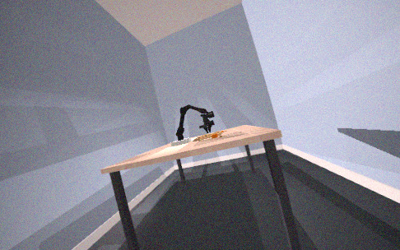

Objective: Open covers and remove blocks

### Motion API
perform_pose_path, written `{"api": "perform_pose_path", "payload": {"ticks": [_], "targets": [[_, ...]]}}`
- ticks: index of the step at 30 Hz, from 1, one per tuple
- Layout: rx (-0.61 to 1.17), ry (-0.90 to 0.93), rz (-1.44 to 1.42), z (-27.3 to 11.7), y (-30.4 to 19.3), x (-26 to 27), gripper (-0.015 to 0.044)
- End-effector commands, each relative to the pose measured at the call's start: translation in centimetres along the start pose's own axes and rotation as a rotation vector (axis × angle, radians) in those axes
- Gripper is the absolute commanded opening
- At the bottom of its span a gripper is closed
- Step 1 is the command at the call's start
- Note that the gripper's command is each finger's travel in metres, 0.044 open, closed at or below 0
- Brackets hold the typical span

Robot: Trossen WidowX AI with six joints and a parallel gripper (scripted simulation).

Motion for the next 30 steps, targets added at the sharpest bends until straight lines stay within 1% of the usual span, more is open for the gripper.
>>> {"api": "perform_pose_path", "payload": {"ticks": [1, 21, 30], "targets": [[0.000, 0.000, -0.004, 0.06, 0.04, -0.05, 0.0144], [0.000, 0.000, -0.004, 0.08, 0.03, -0.01, 0.0144], [0.000, 0.000, -0.004, 0.80, 0.04, 0.01, 0.0144]]}}
Point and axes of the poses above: the point midway between the two fingers, 35 mm back from their tips, its own z axis out along the fingers, its own x axis across the jaws, y = z × x, the point moved 10 cm from there along -z, back along the fingers, and after that the axes turned 3 degrees about z, right-handed, at the moved point
